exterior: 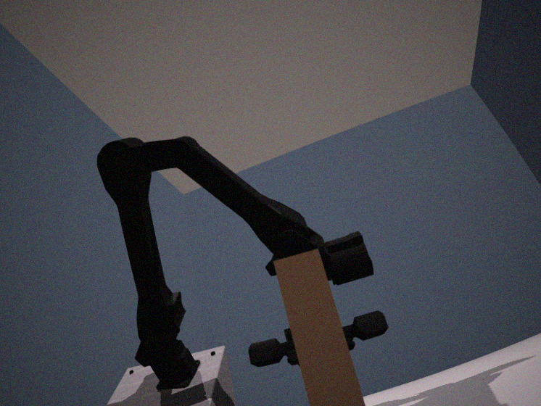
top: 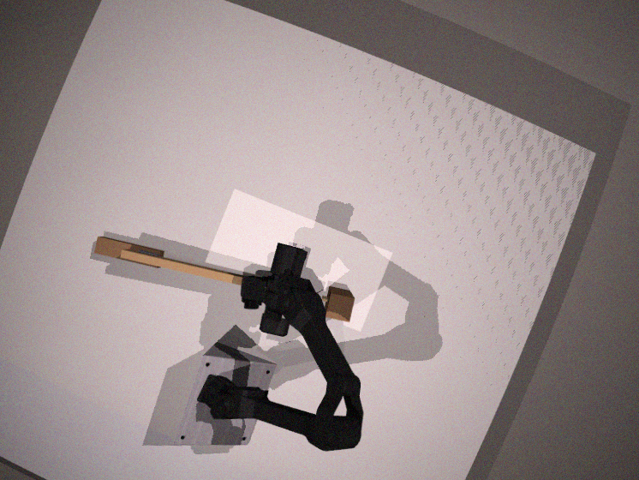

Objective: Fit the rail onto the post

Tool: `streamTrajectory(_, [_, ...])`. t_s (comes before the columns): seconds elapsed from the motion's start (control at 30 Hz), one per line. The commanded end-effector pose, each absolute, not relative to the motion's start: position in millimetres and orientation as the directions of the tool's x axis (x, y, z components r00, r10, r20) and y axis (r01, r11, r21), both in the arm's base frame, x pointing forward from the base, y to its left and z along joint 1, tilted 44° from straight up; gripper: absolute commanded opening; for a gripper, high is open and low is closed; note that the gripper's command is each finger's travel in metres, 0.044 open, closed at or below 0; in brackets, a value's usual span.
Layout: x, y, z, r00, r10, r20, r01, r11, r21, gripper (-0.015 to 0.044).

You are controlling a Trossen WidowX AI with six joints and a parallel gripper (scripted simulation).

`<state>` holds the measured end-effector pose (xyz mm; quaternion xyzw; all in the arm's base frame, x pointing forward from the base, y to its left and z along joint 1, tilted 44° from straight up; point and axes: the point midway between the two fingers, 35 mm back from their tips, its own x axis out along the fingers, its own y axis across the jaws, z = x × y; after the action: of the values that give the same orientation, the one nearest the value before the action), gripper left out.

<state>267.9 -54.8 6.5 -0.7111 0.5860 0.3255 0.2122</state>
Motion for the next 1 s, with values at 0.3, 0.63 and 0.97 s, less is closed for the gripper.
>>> streamTrajectory(0.3, [271.4, -46.7, 12.9, 0.112, -0.689, -0.716, -0.97, -0.233, 0.073, 0.0])
streamTrajectory(0.63, [271.8, -43.0, 16.4, 0.112, -0.688, -0.717, -0.97, -0.233, 0.072, 0.0])
streamTrajectory(0.97, [271.7, -39.4, 20.0, 0.112, -0.688, -0.717, -0.97, -0.233, 0.072, 0.0])
